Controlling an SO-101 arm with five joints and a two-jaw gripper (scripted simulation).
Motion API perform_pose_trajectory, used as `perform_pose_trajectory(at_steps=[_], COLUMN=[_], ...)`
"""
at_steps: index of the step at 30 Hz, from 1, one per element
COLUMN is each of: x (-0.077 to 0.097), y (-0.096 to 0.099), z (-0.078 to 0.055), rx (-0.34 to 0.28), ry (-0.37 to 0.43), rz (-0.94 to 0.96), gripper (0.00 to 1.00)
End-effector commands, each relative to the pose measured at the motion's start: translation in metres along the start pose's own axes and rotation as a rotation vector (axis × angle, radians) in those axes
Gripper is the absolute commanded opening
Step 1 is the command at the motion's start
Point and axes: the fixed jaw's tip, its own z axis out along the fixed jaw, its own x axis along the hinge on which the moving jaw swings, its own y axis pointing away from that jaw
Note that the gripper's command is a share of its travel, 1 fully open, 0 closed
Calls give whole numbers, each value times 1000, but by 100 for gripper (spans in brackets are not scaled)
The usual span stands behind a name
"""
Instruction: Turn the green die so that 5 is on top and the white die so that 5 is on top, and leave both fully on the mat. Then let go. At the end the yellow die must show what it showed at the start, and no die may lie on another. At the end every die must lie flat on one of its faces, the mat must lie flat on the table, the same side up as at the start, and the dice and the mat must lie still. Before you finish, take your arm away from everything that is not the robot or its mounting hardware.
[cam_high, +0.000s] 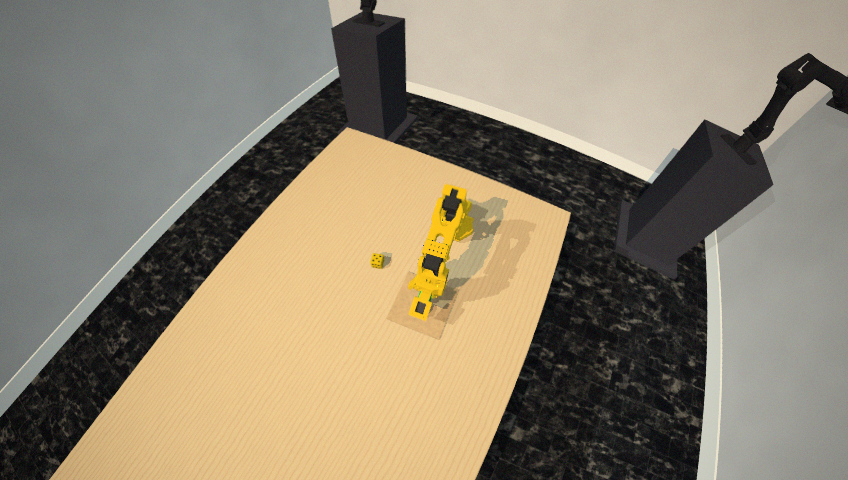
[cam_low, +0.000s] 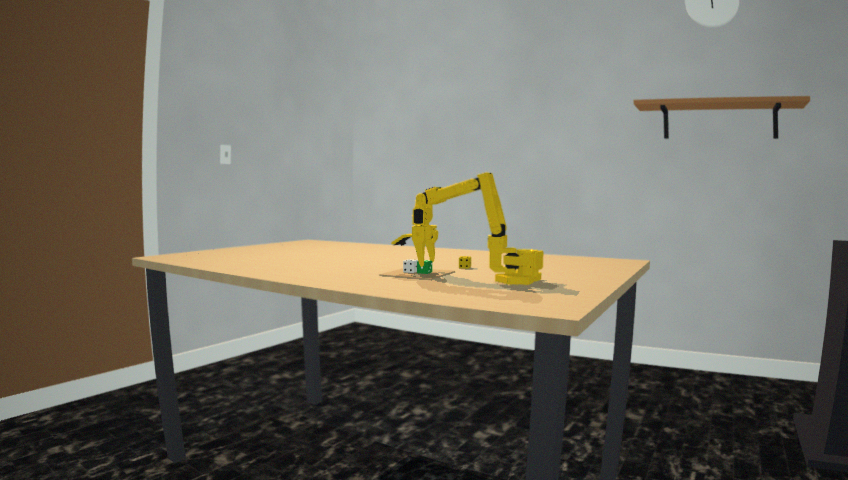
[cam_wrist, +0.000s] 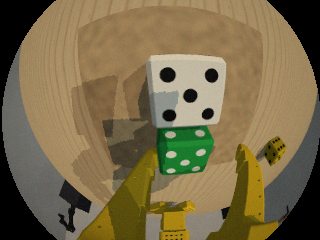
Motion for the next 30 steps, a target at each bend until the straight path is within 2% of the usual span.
perform_pose_trajectory(at_steps=[1, 3, 5, 11, 15, 30], x=[-8, -8, -8, -5, -4, -3], y=[-1, -1, -1, -1, -1, -1], z=[-21, -28, -28, -49, -56, -58], rx=[-3, -3, -3, -3, -3, -3], ry=[-49, -49, -49, -49, -49, -49], rz=[0, 0, 0, 0, 0, 0], gripper=[36, 36, 36, 36, 36, 36])
